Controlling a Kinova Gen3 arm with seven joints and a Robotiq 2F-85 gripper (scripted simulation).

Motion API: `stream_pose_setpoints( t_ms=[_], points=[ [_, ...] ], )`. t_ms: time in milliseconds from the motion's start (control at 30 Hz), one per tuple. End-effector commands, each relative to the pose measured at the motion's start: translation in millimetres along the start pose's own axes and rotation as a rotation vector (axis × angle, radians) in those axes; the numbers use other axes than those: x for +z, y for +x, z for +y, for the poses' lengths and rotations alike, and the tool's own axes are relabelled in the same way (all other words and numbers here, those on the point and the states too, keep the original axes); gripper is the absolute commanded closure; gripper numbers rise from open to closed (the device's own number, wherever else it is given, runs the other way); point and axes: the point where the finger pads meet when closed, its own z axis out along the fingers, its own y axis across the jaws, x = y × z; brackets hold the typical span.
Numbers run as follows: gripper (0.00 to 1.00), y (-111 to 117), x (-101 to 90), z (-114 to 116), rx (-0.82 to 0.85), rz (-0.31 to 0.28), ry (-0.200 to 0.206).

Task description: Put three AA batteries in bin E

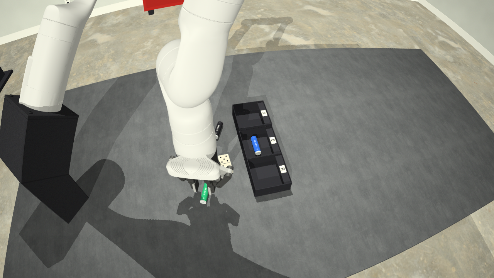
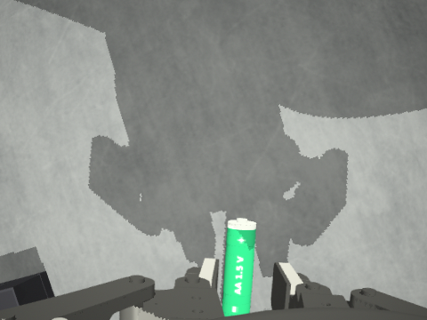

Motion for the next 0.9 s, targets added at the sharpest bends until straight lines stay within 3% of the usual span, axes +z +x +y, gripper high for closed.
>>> stream_pose_setpoints(
  t_ms=[0, 867],
  points=[
    [0.71, -1.0, 2.0, -0.3, -0.002, -0.002, -0.001],
    [0.71, 3.0, 12.8, -2.6, -0.001, -0.001, 0.0]
  ],
)
